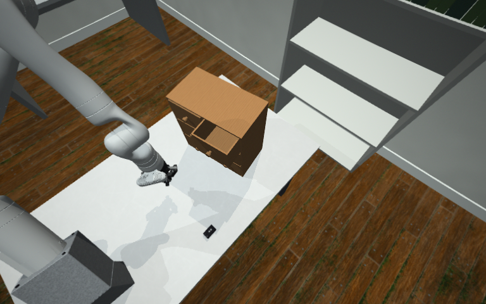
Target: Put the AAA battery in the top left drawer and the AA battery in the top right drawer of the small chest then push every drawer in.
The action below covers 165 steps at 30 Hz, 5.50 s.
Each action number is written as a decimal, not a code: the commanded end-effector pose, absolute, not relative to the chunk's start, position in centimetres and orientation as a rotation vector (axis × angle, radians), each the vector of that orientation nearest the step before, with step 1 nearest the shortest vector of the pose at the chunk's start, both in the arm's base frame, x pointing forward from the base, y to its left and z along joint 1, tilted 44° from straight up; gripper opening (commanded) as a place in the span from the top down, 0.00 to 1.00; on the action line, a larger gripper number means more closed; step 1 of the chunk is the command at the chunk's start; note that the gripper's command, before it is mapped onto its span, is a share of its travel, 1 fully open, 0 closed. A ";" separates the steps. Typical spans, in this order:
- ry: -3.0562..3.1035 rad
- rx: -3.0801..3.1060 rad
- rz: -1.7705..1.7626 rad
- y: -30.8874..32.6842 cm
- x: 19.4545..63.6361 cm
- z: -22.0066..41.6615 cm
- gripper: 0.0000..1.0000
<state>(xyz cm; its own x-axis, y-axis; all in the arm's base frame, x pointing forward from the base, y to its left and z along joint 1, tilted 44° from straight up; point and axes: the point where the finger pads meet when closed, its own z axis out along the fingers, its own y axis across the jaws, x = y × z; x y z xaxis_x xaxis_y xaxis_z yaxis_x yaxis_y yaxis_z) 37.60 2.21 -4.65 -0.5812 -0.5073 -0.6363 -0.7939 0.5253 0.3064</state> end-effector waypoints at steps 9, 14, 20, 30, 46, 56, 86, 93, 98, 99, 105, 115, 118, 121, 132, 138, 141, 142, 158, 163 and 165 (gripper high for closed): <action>2.591 -0.519 1.004 -2.2 39.3 -9.1 0.91; 2.675 -0.275 1.047 -4.6 40.0 -10.6 0.91; 2.721 -0.101 1.070 -6.4 40.5 -11.6 0.91; 2.732 -0.050 1.076 -6.9 40.6 -11.8 0.91; 2.732 -0.050 1.076 -7.5 40.5 -11.3 0.91; 2.732 -0.050 1.076 -9.1 40.1 -9.6 0.91; 2.732 -0.050 1.076 -17.3 37.9 -1.0 0.91; 2.732 -0.050 1.076 -18.9 37.5 0.8 0.91; 2.732 -0.050 1.076 -20.4 37.1 2.3 0.91; 2.732 -0.050 1.076 -20.7 37.1 2.6 0.91; 2.732 -0.050 1.076 -22.1 36.7 4.1 0.91; 2.732 -0.050 1.076 -23.5 36.3 5.5 0.91; 2.732 -0.050 1.076 -23.8 36.3 5.9 0.91; 2.732 -0.050 1.076 -24.0 36.2 6.1 0.91; 2.732 -0.050 1.076 -24.3 36.1 6.4 0.91; 2.732 -0.050 1.076 -24.3 36.1 6.4 0.91; 2.731 -0.050 1.076 -24.3 36.1 6.4 0.91; 2.730 -0.049 1.076 -24.3 36.1 6.4 0.91; 2.690 -0.025 1.064 -24.3 36.1 6.4 0.91; 2.672 -0.014 1.059 -24.3 36.1 6.4 0.91; 2.658 -0.006 1.055 -24.3 36.1 6.4 0.91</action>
<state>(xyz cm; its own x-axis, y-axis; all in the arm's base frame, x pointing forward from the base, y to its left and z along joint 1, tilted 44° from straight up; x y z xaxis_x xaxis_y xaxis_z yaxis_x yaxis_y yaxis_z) 36.30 -24.13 6.29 -0.9632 0.0853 -0.2549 -0.1125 0.7332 0.6706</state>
